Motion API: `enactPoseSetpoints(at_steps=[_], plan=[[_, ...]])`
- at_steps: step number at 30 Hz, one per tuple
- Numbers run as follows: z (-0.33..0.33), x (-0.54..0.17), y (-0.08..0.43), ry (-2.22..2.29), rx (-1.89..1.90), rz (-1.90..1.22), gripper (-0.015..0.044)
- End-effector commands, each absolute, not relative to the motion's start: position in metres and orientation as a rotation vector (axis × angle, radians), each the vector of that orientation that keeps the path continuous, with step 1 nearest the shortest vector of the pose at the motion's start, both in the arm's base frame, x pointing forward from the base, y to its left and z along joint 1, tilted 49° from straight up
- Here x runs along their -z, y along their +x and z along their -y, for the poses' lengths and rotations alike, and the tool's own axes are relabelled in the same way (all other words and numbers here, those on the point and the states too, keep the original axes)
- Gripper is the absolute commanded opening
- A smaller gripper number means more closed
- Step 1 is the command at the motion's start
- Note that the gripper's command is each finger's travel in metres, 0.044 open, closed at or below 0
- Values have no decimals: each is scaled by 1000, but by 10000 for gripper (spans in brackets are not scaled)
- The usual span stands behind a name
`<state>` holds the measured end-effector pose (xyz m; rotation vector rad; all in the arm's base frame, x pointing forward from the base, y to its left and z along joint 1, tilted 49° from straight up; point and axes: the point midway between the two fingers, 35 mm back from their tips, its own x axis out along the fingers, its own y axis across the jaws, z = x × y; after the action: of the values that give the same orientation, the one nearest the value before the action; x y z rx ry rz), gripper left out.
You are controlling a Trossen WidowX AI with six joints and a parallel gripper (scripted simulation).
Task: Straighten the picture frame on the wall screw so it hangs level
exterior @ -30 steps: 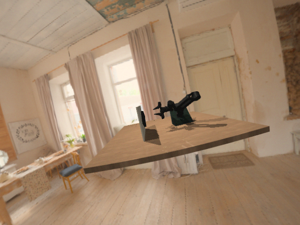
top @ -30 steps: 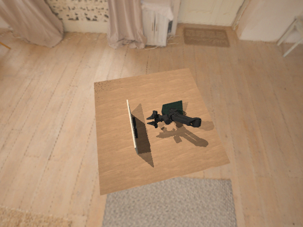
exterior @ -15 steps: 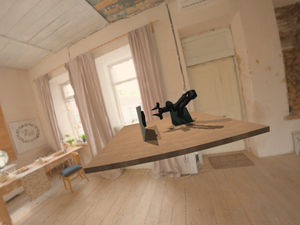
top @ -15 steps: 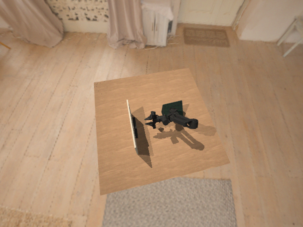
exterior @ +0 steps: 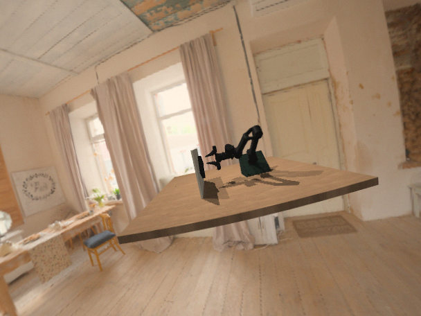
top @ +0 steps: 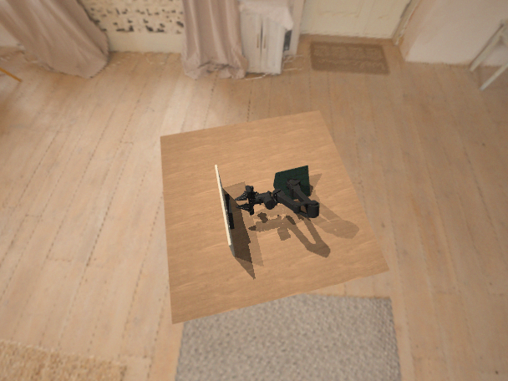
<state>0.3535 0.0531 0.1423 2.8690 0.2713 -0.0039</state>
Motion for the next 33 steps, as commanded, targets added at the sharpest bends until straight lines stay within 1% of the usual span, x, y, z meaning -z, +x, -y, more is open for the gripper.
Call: enactPoseSetpoints(at_steps=[1,11,33], plan=[[-53,-142,356,2876,3,-263,260],[-53,-143,359,2876,2,-263,260],[-60,-142,393,2877,0,-263,260]])
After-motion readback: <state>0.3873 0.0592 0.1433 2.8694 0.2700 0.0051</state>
